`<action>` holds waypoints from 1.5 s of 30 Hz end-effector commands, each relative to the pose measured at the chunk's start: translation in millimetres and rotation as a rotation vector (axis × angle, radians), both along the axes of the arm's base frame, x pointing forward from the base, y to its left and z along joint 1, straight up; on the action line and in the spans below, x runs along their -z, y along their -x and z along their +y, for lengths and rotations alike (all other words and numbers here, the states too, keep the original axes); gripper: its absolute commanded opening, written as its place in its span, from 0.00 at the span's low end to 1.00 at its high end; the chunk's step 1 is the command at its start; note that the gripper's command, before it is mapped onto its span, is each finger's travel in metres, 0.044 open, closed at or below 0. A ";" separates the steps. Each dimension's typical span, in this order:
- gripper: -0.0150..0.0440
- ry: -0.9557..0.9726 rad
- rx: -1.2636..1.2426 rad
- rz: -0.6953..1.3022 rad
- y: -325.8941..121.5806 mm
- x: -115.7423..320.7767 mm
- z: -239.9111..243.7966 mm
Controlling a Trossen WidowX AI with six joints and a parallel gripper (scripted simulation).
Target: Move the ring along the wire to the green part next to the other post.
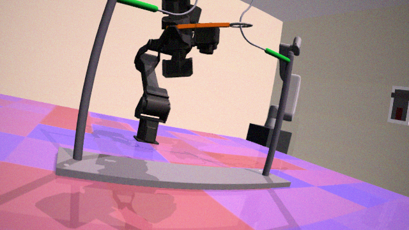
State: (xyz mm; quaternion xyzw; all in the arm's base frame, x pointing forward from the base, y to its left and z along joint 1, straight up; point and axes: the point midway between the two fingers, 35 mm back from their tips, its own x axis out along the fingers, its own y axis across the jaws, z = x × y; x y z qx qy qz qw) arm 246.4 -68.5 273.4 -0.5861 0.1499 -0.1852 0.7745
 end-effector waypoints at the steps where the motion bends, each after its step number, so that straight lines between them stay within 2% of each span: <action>1: 0.00 -0.091 0.002 0.005 0.4 13.5 4.2; 24: 0.00 -0.668 -0.076 -0.016 -7.9 83.5 55.6; 45: 0.00 -1.109 -0.071 -0.009 -5.0 108.8 122.0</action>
